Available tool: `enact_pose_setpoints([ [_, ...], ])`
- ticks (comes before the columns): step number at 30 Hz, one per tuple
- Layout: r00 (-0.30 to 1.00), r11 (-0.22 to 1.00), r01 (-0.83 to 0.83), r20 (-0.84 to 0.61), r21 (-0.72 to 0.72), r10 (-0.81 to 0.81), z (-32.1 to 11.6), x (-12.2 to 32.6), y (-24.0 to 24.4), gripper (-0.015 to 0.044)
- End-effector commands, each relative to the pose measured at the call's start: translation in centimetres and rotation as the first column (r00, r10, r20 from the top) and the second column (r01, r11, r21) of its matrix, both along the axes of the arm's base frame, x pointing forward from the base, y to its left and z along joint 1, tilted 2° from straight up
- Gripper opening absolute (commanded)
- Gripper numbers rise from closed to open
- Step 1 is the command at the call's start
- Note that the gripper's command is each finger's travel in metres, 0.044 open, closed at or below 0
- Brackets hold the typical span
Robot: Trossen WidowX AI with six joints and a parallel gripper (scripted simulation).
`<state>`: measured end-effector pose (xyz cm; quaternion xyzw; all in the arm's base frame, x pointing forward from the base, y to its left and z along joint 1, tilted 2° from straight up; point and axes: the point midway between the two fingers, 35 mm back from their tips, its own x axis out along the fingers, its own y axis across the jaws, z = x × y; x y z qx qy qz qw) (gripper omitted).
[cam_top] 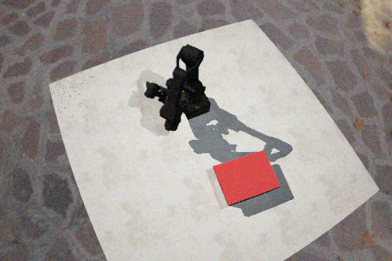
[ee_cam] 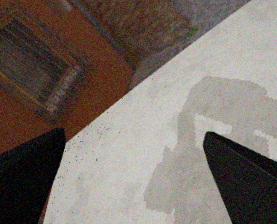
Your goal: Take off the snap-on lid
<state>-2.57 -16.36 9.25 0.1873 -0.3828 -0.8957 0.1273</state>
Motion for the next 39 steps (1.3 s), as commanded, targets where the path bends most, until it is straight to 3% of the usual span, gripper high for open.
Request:
enact_pose_setpoints([
  [1,1.000,1.000,-0.003,0.015,-0.023,0.003,0.0,0.2,-0.1,0.0374],
  [3,0.990,0.981,-0.004,0.136,-0.195,0.031,-0.2,1.6,-0.8,0.0321],
  [6,0.921,0.869,0.128,0.382,-0.479,0.075,-0.5,4.0,-1.2,0.0243],
  [8,0.835,0.757,0.263,0.535,-0.598,0.132,-0.6,5.7,-1.4,0.0235],
  [10,0.717,0.632,0.424,0.667,-0.649,0.203,-0.6,7.5,-1.5,0.0235],
  [13,0.601,0.539,0.552,0.751,-0.637,0.273,0.0,9.3,-2.2,0.0235],
  [16,0.413,0.404,0.740,0.837,-0.539,0.360,0.0,11.4,-1.8,0.0235],
  [20,0.142,0.251,0.925,0.874,-0.284,0.465,0.1,14.4,-1.0,0.0235],
  [23,0.016,0.288,0.941,0.874,-0.177,0.486,0.8,16.7,-0.5,0.0235],
  [27,-0.122,0.232,0.973,0.849,0.000,0.514,0.8,18.3,0.4,0.0235],
  [33,-0.330,0.113,0.940,0.767,0.323,0.550,0.7,20.6,2.1,0.0235],
  [37,-0.522,-0.053,0.743,0.628,0.667,0.578,0.9,23.4,4.7,0.0235],
  [39,-0.571,-0.123,0.639,0.575,0.759,0.585,1.0,24.3,5.7,0.0235],
])
